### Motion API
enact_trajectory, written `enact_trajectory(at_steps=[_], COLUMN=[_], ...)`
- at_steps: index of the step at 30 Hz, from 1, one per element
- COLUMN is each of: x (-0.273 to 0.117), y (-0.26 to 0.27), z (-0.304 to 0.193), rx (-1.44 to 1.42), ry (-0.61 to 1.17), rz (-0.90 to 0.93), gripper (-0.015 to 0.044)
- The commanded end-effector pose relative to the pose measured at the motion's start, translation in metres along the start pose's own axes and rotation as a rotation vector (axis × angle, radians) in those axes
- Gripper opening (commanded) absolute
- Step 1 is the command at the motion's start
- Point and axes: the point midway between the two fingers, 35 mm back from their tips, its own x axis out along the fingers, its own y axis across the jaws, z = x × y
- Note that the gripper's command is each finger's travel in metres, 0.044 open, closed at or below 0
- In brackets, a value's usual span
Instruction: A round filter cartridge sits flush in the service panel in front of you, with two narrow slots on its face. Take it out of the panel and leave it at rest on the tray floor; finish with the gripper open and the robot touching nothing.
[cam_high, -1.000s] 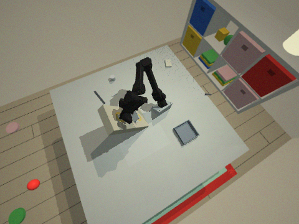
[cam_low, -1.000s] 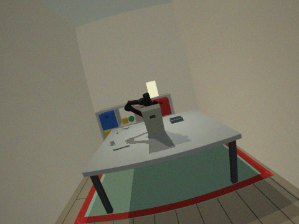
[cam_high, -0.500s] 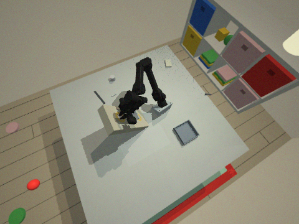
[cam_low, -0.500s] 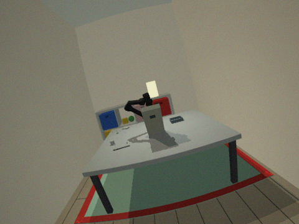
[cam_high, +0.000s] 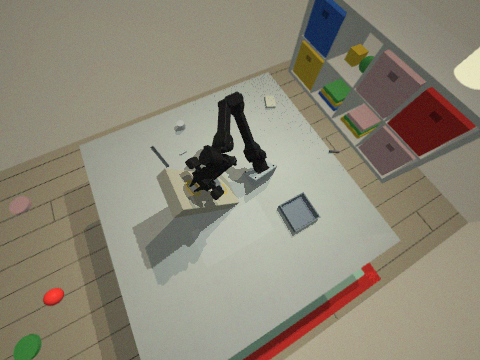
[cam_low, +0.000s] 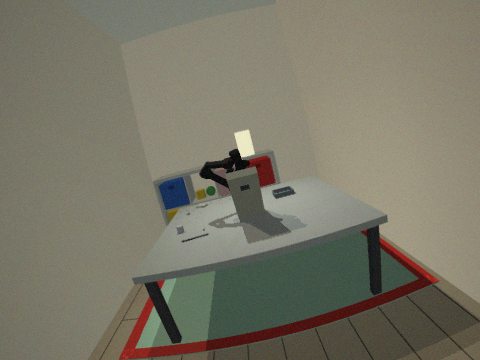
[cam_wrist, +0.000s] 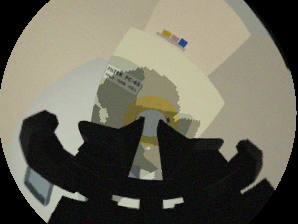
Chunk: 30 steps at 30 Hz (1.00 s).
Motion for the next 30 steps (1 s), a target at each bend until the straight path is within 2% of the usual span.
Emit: enact_trajectory(at_steps=[1, 15, 20, 30], x=[0.006, 0.006, 0.004, -0.030], y=[0.001, 0.000, 0.001, 0.008], z=[-0.001, -0.001, -0.001, 0.001], rx=[-0.151, -0.626, -0.581, -0.545], ry=[0.010, 0.008, 0.009, 0.017], rz=[0.005, 0.007, 0.010, 0.031], gripper=[0.0000, 0.0000, 0.0000, 0.0000])
